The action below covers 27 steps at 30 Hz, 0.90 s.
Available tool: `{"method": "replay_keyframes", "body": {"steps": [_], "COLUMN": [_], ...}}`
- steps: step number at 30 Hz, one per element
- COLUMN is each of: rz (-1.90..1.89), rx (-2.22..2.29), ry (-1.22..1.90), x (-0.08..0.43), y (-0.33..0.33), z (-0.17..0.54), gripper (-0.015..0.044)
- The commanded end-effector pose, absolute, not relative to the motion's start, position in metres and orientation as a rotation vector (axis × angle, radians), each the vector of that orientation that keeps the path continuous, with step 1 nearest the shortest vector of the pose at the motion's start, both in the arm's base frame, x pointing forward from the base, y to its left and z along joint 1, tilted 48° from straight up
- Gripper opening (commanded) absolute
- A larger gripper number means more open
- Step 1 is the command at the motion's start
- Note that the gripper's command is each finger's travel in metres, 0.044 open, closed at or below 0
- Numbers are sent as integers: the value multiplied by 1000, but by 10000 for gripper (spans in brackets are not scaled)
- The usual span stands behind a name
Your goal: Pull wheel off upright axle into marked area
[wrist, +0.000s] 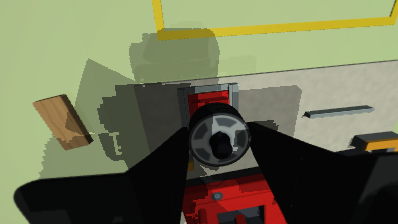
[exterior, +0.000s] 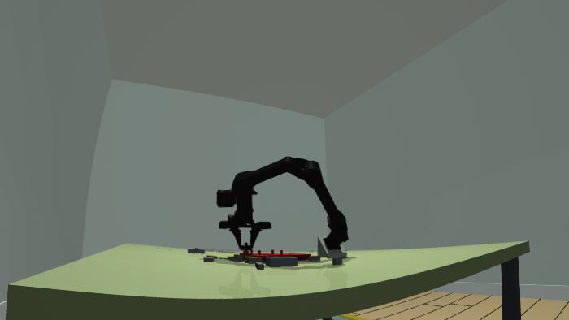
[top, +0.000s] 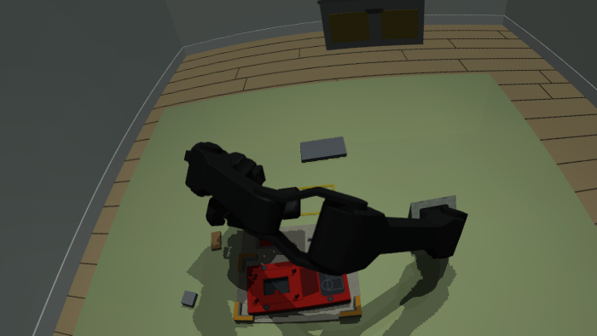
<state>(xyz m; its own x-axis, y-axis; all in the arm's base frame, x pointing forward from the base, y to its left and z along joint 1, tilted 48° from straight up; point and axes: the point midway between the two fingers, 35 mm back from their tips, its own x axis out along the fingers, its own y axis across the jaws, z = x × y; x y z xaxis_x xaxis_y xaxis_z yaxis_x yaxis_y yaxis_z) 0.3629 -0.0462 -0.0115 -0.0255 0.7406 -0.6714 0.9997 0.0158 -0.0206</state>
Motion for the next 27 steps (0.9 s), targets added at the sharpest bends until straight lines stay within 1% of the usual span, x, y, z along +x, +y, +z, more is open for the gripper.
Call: {"method": "replay_keyframes", "body": {"steps": [1,27], "rz": [-724,-724], "rx": [1809,1810], "ry": [1779,1776], "x": [360,360], "y": [-66,-77], "z": [2,13], "gripper": [0,0]}}
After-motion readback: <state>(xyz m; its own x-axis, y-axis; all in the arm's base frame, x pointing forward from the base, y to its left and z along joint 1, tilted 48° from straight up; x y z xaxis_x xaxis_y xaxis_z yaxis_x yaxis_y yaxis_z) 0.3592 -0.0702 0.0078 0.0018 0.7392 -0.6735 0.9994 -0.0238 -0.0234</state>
